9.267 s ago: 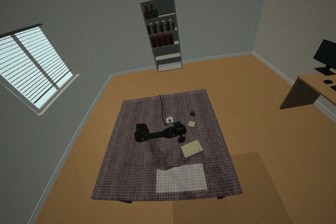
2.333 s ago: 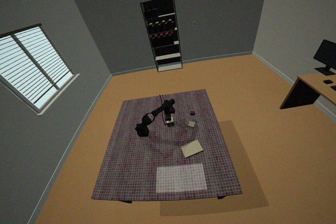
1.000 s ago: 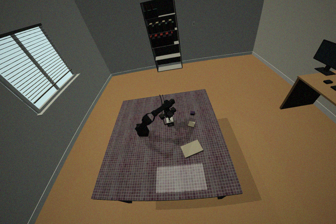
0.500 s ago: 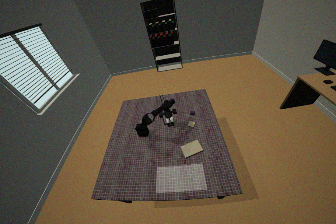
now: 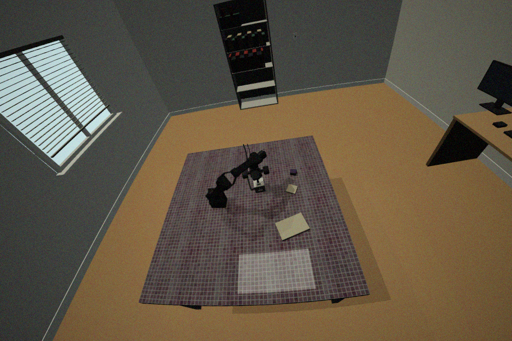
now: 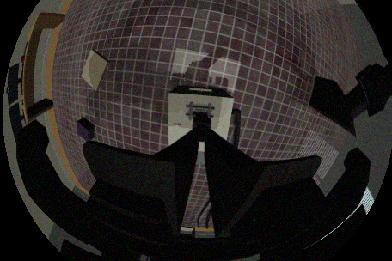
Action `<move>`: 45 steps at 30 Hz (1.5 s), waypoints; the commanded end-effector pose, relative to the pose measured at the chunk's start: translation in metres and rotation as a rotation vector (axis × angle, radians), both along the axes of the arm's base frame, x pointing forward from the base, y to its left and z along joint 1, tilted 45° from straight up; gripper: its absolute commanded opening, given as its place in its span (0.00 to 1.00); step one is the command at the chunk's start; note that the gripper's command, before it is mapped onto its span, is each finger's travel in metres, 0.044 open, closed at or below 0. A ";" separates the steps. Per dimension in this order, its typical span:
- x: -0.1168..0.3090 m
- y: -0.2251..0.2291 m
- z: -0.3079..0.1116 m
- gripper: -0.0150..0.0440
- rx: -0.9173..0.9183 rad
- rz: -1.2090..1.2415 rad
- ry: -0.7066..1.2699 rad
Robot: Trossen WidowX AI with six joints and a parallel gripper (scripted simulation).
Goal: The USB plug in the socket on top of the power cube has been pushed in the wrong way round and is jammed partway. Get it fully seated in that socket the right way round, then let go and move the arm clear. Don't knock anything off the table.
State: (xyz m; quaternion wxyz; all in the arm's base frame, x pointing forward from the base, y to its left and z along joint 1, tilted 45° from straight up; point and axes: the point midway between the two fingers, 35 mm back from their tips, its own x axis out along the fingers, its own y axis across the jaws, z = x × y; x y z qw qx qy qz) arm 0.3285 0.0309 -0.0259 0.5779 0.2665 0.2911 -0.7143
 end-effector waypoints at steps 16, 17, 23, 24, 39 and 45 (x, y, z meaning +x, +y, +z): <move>0.000 -0.001 -0.002 0.25 0.001 0.002 0.002; 0.000 -0.001 -0.002 0.25 0.001 0.002 0.002; 0.000 -0.002 -0.002 0.25 0.001 0.003 0.002; 0.000 -0.002 -0.003 0.25 0.001 0.003 0.003; 0.000 -0.003 -0.004 0.25 0.001 0.004 0.004; -0.001 -0.003 -0.005 0.25 0.001 0.005 0.004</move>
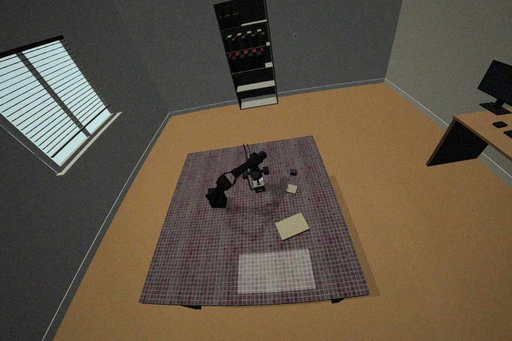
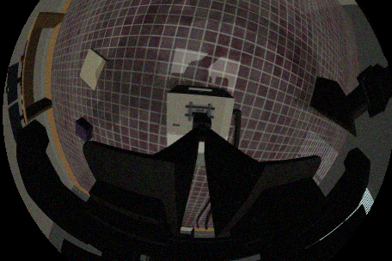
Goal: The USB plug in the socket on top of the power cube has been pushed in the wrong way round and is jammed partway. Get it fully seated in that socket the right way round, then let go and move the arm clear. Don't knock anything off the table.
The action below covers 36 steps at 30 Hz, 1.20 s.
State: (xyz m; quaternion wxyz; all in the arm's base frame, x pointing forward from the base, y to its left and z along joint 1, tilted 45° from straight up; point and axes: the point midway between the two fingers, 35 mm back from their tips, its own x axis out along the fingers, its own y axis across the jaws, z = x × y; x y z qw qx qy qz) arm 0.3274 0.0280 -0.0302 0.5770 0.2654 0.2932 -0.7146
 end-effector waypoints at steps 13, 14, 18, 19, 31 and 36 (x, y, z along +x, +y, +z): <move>0.000 -0.001 -0.002 0.25 -0.001 0.006 0.001; 0.000 -0.001 -0.002 0.25 -0.001 0.006 0.001; 0.000 -0.002 -0.002 0.25 -0.001 0.006 0.001; 0.000 -0.002 -0.002 0.25 -0.001 0.007 0.001; 0.000 -0.003 -0.003 0.25 0.000 0.008 0.002; 0.000 -0.003 -0.004 0.25 0.000 0.008 0.003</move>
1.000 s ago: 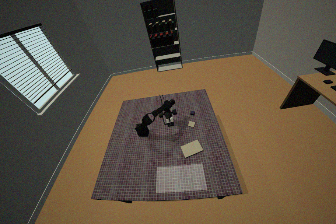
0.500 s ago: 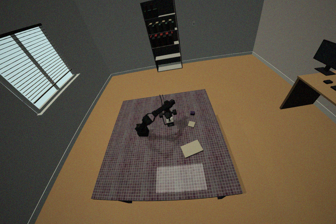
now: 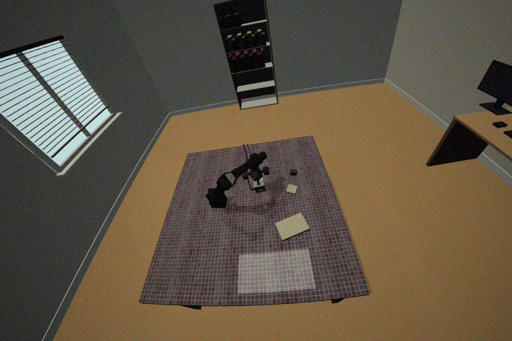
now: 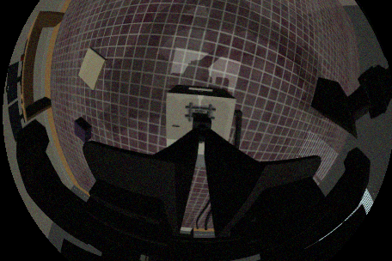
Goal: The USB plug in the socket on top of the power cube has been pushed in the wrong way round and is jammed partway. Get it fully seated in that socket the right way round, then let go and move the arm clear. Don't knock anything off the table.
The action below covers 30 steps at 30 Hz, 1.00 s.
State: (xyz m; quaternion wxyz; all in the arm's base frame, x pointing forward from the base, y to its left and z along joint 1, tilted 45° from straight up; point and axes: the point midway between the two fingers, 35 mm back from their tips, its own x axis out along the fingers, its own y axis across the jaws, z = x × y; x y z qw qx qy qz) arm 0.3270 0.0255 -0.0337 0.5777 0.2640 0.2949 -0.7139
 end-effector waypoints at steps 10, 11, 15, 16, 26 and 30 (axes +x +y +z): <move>0.000 -0.001 -0.001 0.25 -0.001 0.006 0.001; 0.000 -0.001 -0.001 0.25 -0.001 0.006 0.001; 0.000 -0.002 -0.002 0.25 -0.001 0.006 0.001; 0.000 -0.002 -0.002 0.25 -0.001 0.006 0.001; 0.000 -0.002 -0.003 0.25 0.000 0.007 0.002; 0.000 -0.003 -0.003 0.25 0.000 0.008 0.002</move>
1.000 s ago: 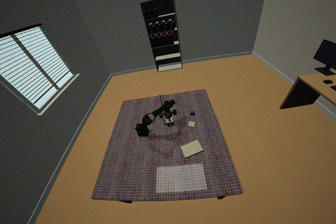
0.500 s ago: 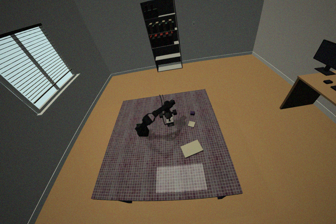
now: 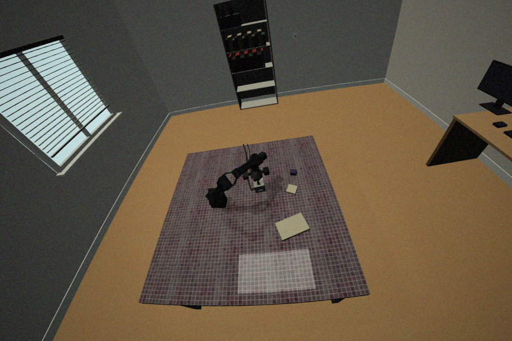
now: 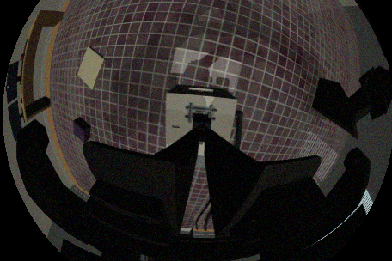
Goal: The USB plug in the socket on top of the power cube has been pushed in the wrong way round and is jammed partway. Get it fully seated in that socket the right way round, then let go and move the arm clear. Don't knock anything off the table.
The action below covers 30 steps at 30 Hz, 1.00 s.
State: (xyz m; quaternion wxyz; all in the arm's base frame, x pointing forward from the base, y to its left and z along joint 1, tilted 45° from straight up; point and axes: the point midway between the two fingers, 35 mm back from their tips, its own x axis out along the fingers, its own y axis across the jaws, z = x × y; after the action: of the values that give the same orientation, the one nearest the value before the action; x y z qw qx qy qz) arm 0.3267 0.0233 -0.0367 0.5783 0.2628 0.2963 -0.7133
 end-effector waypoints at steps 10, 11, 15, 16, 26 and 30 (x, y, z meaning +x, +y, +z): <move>0.000 -0.001 -0.001 0.25 -0.001 0.005 0.000; 0.000 -0.001 -0.001 0.25 -0.001 0.005 0.000; 0.000 -0.002 -0.002 0.25 -0.001 0.005 0.000; 0.000 -0.002 -0.002 0.25 -0.001 0.005 0.000; 0.000 -0.003 -0.003 0.25 -0.001 0.005 0.000; 0.000 -0.003 -0.003 0.25 -0.001 0.005 0.000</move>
State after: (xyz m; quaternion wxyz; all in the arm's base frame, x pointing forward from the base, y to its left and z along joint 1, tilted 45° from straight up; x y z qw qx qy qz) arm 0.3261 0.0209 -0.0393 0.5784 0.2626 0.2964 -0.7132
